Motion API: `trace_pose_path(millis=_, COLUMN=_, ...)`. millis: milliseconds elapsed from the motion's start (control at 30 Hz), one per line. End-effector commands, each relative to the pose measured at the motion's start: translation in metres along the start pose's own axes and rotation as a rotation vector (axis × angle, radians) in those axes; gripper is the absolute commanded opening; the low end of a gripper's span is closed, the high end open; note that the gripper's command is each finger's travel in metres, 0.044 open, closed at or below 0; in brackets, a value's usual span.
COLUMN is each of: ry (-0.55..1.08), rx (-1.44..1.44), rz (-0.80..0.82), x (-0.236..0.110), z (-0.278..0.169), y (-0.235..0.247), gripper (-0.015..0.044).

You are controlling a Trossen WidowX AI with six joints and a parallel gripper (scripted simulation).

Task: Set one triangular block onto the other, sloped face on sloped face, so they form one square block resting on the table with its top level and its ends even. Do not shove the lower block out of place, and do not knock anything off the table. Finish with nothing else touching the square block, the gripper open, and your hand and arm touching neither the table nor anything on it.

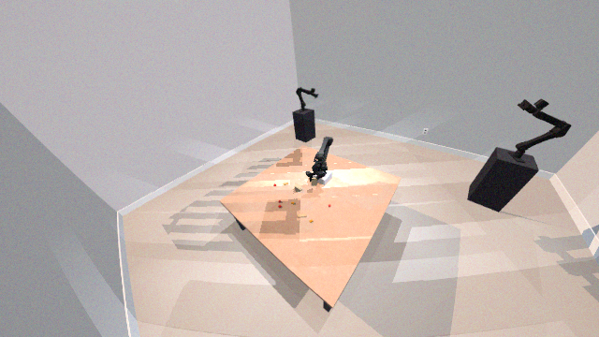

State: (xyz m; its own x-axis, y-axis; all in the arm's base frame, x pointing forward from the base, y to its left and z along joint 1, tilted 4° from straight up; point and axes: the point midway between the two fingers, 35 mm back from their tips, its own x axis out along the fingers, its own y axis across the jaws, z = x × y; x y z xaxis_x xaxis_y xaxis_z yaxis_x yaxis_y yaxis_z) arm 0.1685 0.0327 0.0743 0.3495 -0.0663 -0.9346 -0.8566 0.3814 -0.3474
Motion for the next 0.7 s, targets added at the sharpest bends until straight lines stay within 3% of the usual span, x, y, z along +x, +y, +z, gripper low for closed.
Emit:
trace_pose_path(millis=0, ry=0.014, rx=-0.135, rz=-0.006, x=-0.0011, z=0.0007, y=-0.0016, gripper=0.0)
trace_pose_path(millis=667, ry=0.077, rx=-0.817, rz=0.02, x=-0.0012, z=0.0032, y=-0.0019, gripper=0.0)
